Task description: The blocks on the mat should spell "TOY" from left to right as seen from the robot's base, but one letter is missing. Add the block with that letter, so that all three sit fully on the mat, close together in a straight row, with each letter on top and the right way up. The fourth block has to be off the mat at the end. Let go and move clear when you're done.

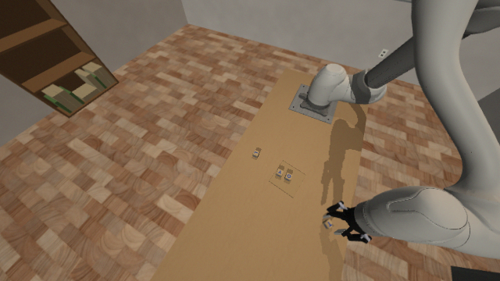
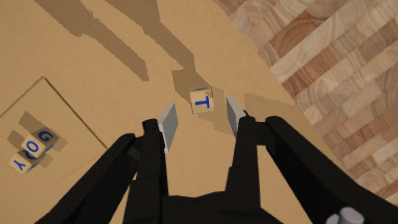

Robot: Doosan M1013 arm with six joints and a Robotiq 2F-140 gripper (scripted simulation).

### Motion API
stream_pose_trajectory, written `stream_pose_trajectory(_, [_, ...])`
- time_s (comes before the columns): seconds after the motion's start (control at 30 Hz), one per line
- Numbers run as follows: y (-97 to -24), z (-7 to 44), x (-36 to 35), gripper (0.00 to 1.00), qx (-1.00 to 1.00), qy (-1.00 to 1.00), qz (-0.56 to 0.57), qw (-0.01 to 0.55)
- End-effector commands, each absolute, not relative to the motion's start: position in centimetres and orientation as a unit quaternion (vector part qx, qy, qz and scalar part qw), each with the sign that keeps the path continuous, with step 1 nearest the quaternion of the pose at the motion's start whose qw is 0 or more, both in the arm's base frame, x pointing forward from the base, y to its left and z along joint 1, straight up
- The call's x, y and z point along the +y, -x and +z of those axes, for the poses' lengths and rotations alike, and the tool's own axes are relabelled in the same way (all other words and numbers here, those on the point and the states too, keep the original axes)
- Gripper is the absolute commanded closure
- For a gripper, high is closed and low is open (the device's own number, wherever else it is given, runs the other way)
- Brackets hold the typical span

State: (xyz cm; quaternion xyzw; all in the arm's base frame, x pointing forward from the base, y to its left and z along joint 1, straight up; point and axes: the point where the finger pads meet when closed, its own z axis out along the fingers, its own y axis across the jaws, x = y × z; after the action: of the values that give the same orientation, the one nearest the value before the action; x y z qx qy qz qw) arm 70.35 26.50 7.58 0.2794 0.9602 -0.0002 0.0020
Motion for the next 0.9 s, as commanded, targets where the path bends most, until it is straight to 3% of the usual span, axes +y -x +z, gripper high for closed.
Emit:
stream_pose_trajectory(0.0, [-70.14,6.89,26.77,0.60,0.960,-0.280,-0.001,0.001])
stream_pose_trajectory(0.87, [-70.14,6.52,26.78,0.60,0.960,-0.280,-0.001,0.001])
